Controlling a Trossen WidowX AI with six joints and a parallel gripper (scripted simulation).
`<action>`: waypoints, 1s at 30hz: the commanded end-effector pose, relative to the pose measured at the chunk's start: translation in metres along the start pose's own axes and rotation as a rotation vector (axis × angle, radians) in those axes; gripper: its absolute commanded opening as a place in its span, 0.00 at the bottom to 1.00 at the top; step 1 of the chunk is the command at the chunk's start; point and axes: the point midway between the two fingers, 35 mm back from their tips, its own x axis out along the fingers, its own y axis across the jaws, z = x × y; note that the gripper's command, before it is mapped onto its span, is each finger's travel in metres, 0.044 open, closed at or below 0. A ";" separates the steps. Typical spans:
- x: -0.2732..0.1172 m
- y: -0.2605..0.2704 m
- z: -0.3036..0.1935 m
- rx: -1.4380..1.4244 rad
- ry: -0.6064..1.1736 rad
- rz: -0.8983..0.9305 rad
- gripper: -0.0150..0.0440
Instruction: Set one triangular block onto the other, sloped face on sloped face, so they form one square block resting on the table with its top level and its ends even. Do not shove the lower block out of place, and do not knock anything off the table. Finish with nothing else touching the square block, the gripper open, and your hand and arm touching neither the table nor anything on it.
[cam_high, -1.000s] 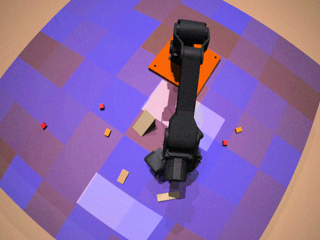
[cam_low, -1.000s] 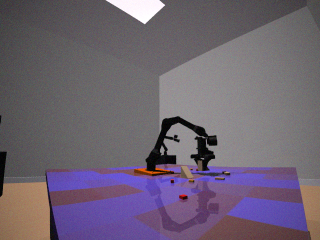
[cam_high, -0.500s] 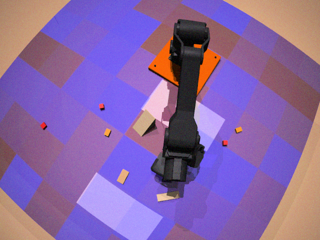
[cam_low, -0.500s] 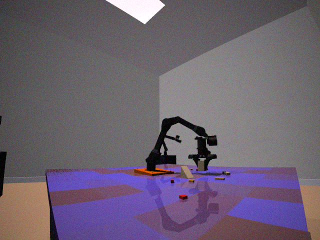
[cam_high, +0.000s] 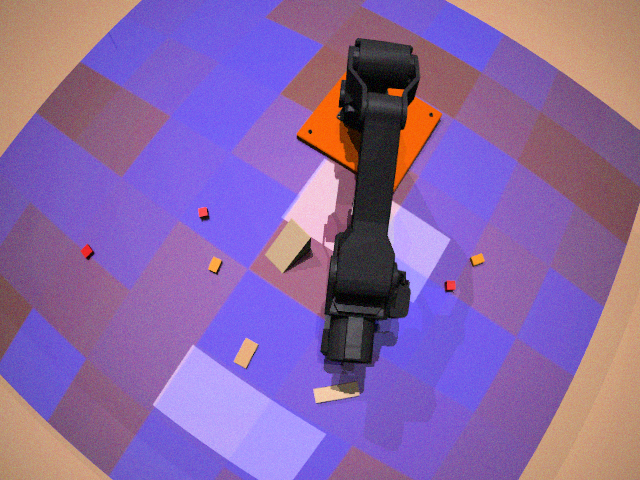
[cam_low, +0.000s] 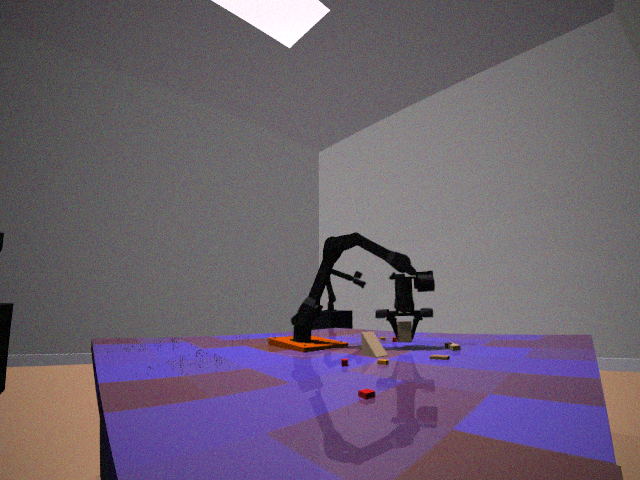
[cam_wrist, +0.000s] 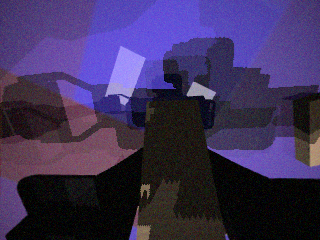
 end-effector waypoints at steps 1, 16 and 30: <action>0.000 -0.001 -0.001 -0.109 0.004 -0.001 0.25; 0.000 -0.001 -0.001 -0.496 0.004 -0.003 0.25; 0.000 -0.002 0.000 -0.779 0.004 -0.004 0.25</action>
